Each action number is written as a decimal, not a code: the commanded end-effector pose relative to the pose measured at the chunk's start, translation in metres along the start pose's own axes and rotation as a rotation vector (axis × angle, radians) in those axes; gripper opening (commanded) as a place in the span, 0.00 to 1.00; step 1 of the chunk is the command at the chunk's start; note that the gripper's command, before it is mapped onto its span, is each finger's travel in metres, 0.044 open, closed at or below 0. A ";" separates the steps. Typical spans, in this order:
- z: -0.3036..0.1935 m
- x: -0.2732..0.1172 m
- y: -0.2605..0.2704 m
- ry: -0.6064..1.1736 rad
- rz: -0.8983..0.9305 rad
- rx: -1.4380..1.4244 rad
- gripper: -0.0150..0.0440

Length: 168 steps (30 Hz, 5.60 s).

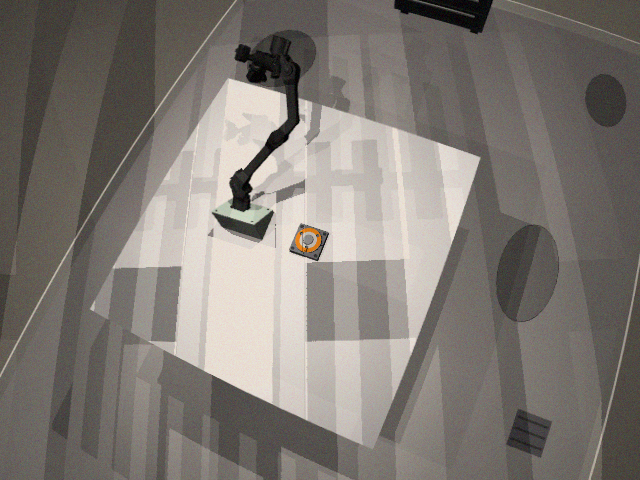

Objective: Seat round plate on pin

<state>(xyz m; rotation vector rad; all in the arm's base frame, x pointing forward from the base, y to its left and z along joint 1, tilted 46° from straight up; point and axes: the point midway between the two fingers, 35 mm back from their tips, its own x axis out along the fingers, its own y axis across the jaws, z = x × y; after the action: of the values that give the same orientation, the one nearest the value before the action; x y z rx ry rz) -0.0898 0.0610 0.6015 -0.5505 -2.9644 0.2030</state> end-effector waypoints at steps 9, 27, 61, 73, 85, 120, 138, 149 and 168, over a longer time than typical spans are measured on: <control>0.053 0.054 -0.089 -0.261 -0.295 0.169 0.53; 0.210 -0.017 -0.306 -1.026 -0.762 0.279 0.25; 0.454 -0.432 -0.229 -2.010 -0.392 -0.492 0.25; 0.514 -0.497 -0.084 -1.886 -0.008 -0.832 0.25; 0.568 -0.480 0.092 -1.430 0.352 -1.017 0.25; 0.603 -0.464 0.151 -1.354 0.386 -1.019 0.25; 0.599 -0.482 0.161 -1.355 0.386 -1.020 0.25; 0.594 -0.490 0.168 -1.355 0.386 -1.020 0.25; 0.582 -0.499 0.178 -1.355 0.386 -1.021 0.25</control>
<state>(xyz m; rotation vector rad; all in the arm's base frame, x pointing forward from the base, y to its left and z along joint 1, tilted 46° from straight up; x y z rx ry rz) 0.3480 -0.0245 -0.0472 -1.5923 -3.9154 -1.6120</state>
